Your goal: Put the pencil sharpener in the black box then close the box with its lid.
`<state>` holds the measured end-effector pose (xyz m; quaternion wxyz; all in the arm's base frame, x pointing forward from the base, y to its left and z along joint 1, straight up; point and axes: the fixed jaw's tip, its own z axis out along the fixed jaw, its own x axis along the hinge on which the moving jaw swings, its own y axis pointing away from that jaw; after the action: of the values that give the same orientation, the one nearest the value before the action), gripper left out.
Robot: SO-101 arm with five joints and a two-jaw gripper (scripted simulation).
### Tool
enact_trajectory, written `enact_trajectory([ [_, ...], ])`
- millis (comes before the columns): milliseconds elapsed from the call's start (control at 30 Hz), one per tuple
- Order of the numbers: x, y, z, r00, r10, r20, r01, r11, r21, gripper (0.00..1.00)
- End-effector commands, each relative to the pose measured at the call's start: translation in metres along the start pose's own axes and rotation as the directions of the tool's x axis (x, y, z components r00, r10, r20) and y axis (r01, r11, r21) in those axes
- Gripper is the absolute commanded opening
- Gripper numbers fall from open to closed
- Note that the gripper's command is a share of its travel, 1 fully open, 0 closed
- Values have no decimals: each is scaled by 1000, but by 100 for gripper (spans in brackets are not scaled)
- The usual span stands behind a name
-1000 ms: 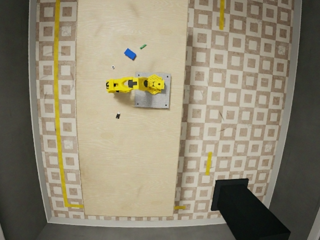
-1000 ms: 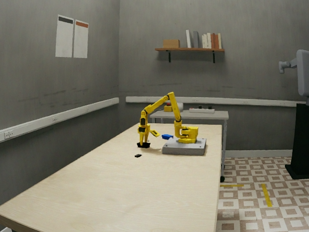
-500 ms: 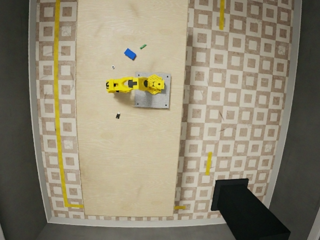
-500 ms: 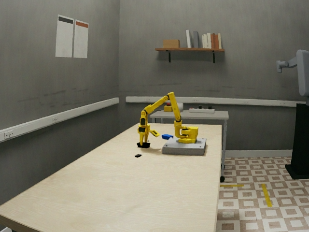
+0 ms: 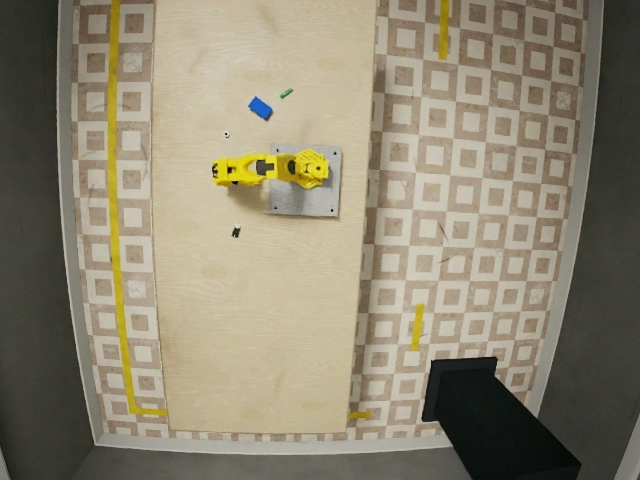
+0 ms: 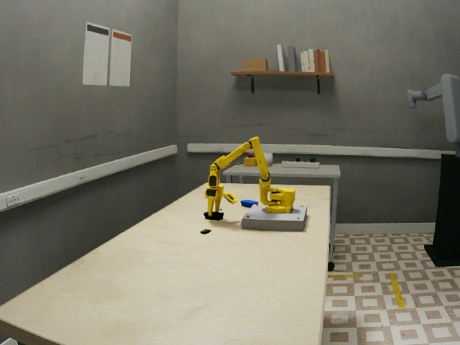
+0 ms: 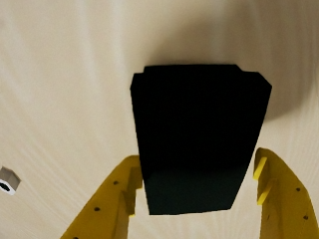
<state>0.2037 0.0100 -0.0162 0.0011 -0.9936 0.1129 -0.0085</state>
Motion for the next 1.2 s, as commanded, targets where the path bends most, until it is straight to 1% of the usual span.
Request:
enact_trajectory([
  [0, -5, 3, 5, 1000, -2, 27, 2, 1000, -7, 27],
  [633, -5, 3, 4, 1000, -2, 26, 2, 1000, -7, 28],
  [900, -4, 2, -4, 1000, -2, 25, 2, 1000, -7, 28],
  [967, -4, 2, -4, 1000, -2, 25, 2, 1000, -7, 28],
  [1167, -3, 1, -15, 1000, -2, 23, 2, 1000, -6, 28],
])
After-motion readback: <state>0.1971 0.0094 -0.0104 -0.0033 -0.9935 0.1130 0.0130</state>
